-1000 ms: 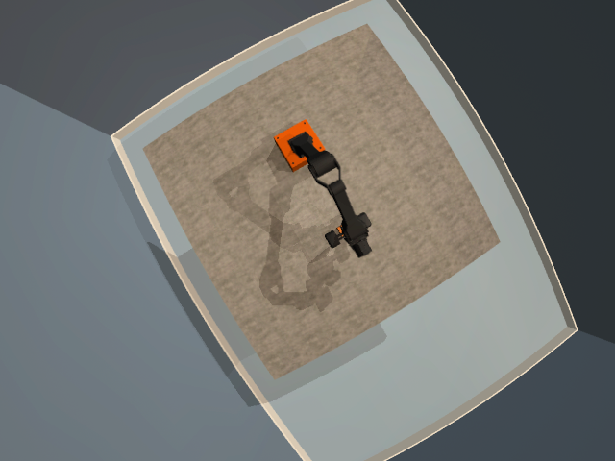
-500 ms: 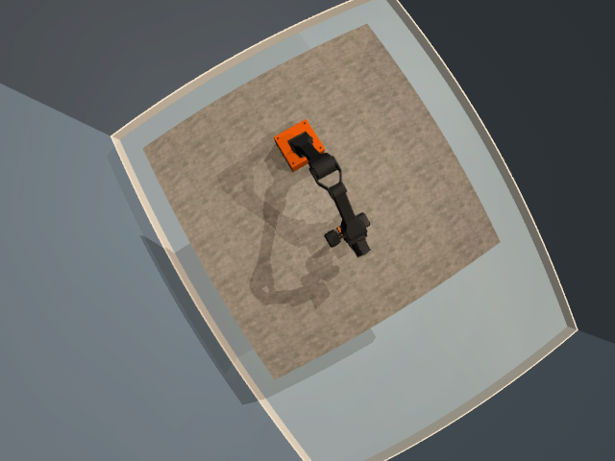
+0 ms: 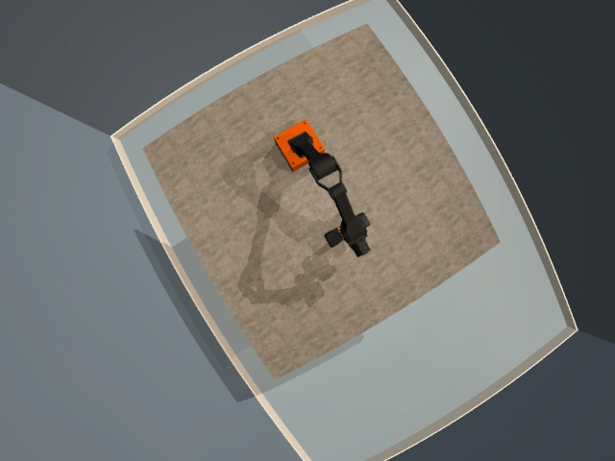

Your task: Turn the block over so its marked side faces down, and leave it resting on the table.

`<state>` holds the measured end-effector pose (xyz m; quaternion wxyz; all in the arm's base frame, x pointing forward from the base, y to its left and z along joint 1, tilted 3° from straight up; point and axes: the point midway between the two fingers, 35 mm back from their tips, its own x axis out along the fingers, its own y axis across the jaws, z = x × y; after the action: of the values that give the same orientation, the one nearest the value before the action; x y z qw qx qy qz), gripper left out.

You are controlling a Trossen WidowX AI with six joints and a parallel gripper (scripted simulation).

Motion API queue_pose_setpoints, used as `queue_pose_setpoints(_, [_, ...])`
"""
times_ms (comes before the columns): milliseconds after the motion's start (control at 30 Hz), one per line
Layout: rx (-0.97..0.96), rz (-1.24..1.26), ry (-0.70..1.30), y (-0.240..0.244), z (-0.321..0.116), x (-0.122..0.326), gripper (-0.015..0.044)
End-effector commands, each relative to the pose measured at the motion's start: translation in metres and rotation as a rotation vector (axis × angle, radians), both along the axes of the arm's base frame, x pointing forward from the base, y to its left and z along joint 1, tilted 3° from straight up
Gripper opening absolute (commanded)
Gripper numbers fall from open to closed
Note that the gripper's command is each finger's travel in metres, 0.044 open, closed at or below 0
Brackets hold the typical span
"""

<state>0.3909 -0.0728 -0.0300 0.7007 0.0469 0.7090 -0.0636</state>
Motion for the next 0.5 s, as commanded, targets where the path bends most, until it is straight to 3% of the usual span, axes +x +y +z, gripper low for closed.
queue_pose_setpoints(0, [-0.002,0.005,0.001,0.0,-0.001,0.0,0.0143])
queue_pose_setpoints(200, [-0.002,0.005,0.001,0.0,-0.001,0.0,0.0103])
queue_pose_setpoints(333, [-0.002,0.005,0.001,0.0,0.022,0.001,0.0])
queue_pose_setpoints(467, [-0.002,0.005,0.001,0.0,0.029,0.001,0.0])
